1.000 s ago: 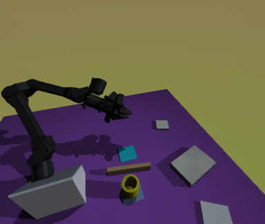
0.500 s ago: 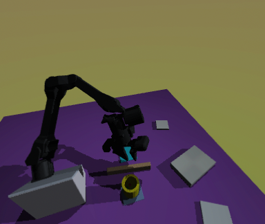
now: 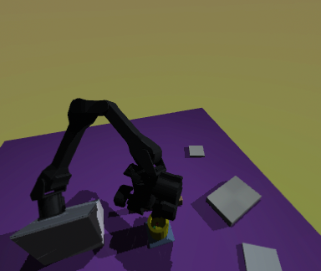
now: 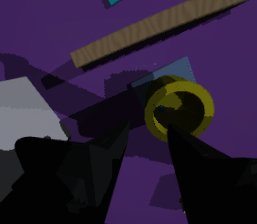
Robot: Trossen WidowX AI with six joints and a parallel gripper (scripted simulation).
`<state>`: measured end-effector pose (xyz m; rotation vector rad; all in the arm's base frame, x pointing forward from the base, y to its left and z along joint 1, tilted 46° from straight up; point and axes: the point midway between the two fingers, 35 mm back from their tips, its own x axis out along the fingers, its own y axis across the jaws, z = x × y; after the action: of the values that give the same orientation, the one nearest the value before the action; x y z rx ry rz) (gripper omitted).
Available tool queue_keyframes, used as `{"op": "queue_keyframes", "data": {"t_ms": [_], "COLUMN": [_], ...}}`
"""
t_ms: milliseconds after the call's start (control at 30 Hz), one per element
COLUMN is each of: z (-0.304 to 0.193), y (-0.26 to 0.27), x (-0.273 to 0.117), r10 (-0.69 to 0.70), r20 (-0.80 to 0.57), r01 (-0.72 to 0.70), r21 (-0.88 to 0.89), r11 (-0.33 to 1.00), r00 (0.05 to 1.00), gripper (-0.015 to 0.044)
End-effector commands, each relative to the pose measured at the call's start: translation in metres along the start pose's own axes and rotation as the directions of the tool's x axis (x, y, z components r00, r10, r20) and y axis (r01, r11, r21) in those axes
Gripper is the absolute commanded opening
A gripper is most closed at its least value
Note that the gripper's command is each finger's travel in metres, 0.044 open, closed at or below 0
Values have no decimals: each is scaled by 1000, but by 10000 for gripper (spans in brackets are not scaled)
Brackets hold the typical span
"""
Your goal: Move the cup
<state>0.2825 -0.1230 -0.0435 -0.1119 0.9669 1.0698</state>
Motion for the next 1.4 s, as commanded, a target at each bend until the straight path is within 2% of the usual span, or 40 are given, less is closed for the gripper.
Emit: {"op": "queue_keyframes", "data": {"t_ms": [0, 1367], "z": [2, 2], "y": [-1, -1], "x": [2, 62], "r10": [1, 2], "r20": [6, 9], "r01": [-1, -2], "r21": [-9, -10], "r11": [1000, 1000], "r00": [1000, 1000], "gripper": [167, 167]}}
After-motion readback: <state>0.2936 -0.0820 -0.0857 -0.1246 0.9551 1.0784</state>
